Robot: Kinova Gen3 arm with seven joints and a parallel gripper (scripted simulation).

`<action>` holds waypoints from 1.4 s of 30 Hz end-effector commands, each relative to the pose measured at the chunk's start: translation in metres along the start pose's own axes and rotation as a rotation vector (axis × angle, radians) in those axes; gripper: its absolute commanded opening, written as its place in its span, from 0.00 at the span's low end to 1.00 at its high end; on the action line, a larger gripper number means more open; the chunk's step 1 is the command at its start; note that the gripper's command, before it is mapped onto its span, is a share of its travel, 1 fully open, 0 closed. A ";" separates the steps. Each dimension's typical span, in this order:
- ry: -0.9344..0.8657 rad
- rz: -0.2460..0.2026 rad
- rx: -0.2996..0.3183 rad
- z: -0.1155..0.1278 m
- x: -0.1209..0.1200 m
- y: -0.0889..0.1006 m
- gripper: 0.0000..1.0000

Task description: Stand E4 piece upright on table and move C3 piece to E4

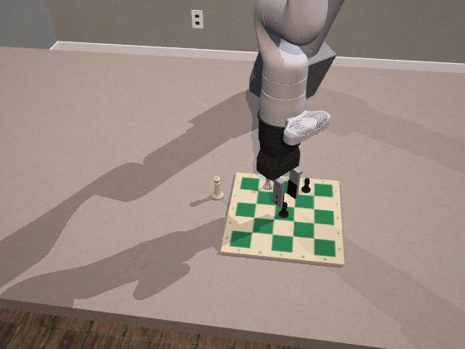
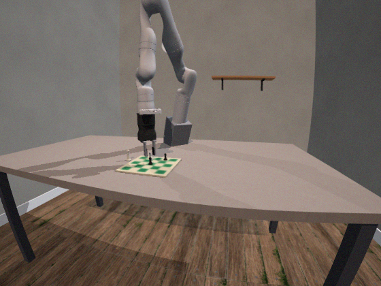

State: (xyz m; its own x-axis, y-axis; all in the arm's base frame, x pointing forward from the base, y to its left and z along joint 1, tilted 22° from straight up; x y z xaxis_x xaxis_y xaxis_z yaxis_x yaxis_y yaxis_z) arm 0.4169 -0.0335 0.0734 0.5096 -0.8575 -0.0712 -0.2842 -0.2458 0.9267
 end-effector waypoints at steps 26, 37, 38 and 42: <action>0.000 0.001 0.001 0.000 0.000 -0.018 0.68; 0.000 0.001 0.001 0.000 0.000 -0.032 0.68; 0.000 0.001 0.001 0.000 0.000 -0.032 0.68; 0.000 0.001 0.001 0.000 0.000 -0.033 0.68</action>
Point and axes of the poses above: the point where the finger pads meet when closed, its own y axis back along the fingers, its own x axis across the jaws, z = x × y, the point moved 6 cm from there along y, back along the fingers, and after that the axes turned 15 degrees about -y, right-handed, at the moved point
